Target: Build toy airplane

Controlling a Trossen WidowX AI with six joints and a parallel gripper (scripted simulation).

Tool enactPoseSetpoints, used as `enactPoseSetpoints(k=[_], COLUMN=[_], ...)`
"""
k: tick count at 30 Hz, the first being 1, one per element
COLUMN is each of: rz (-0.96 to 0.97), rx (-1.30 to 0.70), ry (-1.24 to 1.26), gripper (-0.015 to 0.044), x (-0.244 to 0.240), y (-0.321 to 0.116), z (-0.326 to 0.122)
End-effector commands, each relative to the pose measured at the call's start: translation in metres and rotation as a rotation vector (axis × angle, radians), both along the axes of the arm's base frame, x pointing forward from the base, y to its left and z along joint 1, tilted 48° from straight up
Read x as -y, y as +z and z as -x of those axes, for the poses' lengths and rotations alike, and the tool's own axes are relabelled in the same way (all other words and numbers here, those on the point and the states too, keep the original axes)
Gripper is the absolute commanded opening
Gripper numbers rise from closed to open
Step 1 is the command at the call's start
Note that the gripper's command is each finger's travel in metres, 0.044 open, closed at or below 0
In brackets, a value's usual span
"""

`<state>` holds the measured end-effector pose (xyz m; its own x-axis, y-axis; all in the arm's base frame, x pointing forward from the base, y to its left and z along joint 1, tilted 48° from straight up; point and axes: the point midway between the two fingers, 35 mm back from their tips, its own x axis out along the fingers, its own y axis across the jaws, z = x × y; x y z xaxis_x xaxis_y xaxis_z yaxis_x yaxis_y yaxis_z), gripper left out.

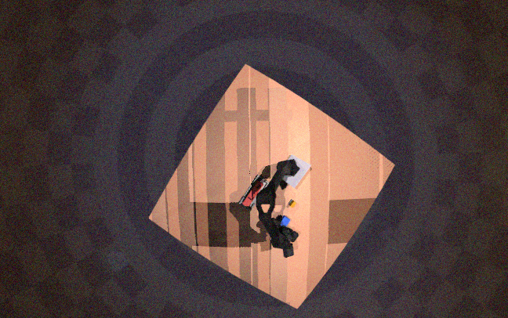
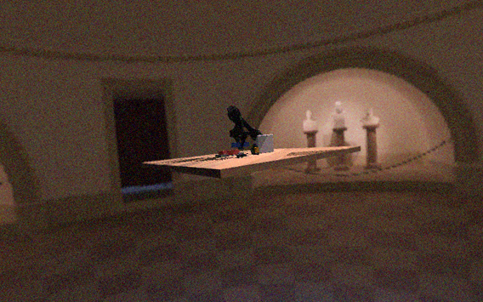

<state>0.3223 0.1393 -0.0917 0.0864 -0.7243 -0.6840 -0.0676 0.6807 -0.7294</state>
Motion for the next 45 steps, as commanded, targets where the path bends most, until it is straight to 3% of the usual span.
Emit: enactPoseSetpoints(k=[1, 21, 45], rz=[-0.008, 0.007, -0.041], rx=[0.004, -0.009, 0.304], ry=[-0.006, -0.041, -0.337], gripper=[0.0, 0.0, 0.0], x=[-0.012, -0.048, 0.007], y=[0.011, 0.051, 0.103], z=[0.0, 0.01, -0.009])
